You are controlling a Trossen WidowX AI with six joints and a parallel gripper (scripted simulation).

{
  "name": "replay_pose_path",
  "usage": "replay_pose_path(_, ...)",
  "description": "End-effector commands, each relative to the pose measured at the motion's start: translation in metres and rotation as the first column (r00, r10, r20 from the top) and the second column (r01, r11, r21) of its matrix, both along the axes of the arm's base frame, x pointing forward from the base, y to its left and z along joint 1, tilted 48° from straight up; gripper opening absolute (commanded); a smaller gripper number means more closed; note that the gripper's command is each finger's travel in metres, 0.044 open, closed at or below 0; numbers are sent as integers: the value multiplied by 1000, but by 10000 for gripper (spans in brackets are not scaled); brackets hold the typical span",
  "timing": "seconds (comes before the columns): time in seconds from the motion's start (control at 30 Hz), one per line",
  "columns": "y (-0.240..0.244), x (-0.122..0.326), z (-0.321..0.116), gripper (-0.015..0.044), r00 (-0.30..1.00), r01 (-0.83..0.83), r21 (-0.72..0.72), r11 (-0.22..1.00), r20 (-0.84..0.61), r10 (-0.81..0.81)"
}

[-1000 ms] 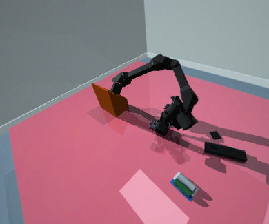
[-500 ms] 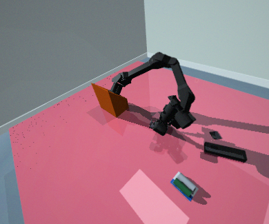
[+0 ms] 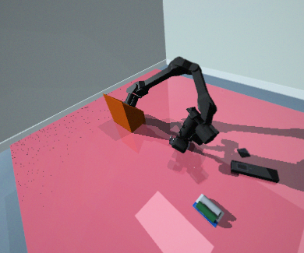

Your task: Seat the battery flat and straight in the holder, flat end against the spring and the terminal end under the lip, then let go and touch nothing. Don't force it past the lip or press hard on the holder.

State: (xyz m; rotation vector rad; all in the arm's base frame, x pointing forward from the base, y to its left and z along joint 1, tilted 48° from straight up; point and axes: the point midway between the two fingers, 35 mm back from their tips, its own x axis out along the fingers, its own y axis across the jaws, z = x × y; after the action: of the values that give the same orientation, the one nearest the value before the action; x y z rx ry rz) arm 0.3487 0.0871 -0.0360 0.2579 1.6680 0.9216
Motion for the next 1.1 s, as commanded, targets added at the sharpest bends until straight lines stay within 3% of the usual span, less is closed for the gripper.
replay_pose_path(0.0, 2, 5, -1, 84, 999, 14, 10, 1000, 33, -15)
replay_pose_path(1.07, 4, -1, -2, 84, 988, 99, 44, 994, 113, -103)
